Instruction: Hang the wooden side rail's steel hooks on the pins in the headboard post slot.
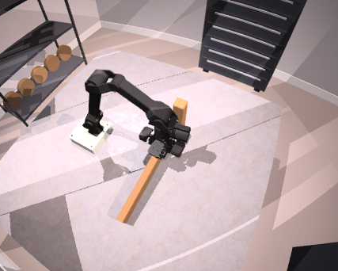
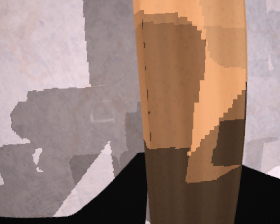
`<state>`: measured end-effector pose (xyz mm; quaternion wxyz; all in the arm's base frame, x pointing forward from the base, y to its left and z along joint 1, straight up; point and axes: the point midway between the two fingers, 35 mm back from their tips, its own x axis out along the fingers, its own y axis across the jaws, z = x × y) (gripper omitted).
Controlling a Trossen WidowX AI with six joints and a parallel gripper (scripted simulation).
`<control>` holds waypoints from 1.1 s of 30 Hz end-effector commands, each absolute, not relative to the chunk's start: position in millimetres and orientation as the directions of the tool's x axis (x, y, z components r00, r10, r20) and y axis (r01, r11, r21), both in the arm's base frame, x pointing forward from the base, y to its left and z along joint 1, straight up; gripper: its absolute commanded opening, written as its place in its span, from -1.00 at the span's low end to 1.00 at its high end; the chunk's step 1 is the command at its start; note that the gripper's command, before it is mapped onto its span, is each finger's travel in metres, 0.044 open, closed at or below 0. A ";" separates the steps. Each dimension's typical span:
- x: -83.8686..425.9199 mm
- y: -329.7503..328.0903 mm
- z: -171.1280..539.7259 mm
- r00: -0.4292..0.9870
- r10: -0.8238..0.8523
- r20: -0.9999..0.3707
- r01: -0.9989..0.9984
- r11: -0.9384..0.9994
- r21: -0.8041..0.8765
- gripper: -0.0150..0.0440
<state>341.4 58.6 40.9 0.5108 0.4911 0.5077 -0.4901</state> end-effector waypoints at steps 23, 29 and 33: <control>347.9 62.4 46.0 0.022 0.003 -1.000 0.999 0.029 0.022 -0.49; 347.7 63.0 45.6 0.022 0.003 -1.000 0.999 0.029 0.022 -0.49; 347.2 63.5 45.2 0.022 0.003 -1.000 0.999 0.029 0.022 -0.49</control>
